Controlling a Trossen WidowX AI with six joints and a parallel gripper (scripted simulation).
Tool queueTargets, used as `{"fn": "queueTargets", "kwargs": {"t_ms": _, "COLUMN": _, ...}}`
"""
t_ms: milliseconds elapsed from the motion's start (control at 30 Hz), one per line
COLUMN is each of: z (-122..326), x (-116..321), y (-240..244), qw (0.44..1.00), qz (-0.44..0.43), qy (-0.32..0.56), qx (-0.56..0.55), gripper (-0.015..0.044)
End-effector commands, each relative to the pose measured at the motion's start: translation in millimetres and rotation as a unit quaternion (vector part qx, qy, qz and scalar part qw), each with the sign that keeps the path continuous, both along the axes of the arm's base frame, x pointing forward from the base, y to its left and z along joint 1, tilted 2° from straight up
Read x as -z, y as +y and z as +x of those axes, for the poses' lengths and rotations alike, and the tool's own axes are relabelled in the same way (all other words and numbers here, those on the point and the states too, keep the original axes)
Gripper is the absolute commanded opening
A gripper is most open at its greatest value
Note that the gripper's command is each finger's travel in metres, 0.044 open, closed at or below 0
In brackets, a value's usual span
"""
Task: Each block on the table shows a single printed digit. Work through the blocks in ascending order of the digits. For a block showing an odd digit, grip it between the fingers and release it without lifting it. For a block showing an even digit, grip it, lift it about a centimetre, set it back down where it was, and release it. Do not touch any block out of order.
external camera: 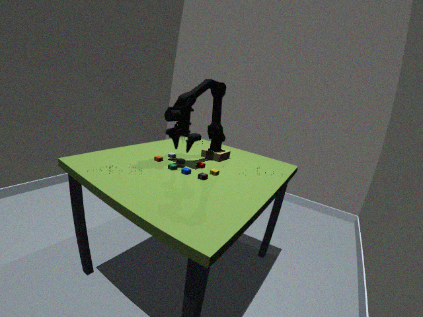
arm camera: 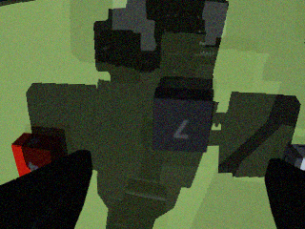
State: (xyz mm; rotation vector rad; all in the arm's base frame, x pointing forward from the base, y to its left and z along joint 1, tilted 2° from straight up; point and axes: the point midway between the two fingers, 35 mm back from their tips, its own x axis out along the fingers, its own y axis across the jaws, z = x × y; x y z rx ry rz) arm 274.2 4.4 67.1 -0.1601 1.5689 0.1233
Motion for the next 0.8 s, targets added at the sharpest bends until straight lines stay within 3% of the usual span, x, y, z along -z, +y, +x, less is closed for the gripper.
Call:
{"fn": "queueTargets", "kwargs": {"t_ms": 0, "z": 3, "x": -55, "y": 1, "qw": 1.000, "qz": -0.001, "qy": -0.019, "qx": 0.002, "gripper": 0.0216}}
{"fn": "queueTargets", "kwargs": {"t_ms": 133, "z": 2, "x": -58, "y": 1, "qw": 1.000, "qz": -0.001, "qy": -0.019, "qx": 0.002, "gripper": 0.0120}}
{"fn": "queueTargets", "kwargs": {"t_ms": 533, "z": 4, "x": -58, "y": -1, "qw": 1.000, "qz": -0.002, "qy": -0.019, "qx": 0.002, "gripper": 0.0120}}
{"fn": "queueTargets", "kwargs": {"t_ms": 767, "z": 63, "x": -63, "y": -69, "qw": 1.000, "qz": -0.008, "qy": -0.024, "qx": 0.006, "gripper": 0.0120}}
